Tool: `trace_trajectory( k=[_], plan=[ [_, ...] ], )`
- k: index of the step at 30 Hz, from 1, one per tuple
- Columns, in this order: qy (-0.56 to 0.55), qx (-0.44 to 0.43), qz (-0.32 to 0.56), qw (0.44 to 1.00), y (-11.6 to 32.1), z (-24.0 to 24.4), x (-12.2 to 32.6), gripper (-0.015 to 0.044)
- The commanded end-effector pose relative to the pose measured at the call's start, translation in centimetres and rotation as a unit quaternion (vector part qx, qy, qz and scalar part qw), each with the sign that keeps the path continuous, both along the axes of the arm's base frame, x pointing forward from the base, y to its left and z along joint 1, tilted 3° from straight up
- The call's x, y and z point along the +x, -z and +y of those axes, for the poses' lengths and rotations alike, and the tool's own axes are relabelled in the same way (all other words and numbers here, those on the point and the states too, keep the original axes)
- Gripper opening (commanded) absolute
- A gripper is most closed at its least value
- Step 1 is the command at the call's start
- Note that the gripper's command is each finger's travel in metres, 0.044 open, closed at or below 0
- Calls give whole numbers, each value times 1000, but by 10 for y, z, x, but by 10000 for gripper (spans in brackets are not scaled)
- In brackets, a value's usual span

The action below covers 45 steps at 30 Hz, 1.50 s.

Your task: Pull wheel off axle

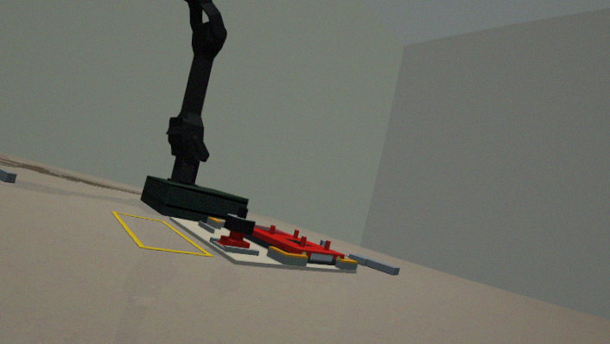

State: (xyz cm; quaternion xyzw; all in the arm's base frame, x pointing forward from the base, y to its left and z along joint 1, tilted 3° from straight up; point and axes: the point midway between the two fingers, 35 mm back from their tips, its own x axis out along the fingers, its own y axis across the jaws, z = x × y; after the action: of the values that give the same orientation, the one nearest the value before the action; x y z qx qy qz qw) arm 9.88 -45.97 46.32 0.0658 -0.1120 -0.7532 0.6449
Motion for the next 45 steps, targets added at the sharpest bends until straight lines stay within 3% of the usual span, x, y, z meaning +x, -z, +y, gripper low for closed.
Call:
trace_trajectory(
  k=[1,23,34,45],
  plan=[
    [-42,38,25,998,24,-1,34,300],
    [-290,214,179,916,149,82,214,300],
    [-401,285,270,828,211,161,275,300],
    [-494,341,365,712,270,256,308,300]
  ],
)
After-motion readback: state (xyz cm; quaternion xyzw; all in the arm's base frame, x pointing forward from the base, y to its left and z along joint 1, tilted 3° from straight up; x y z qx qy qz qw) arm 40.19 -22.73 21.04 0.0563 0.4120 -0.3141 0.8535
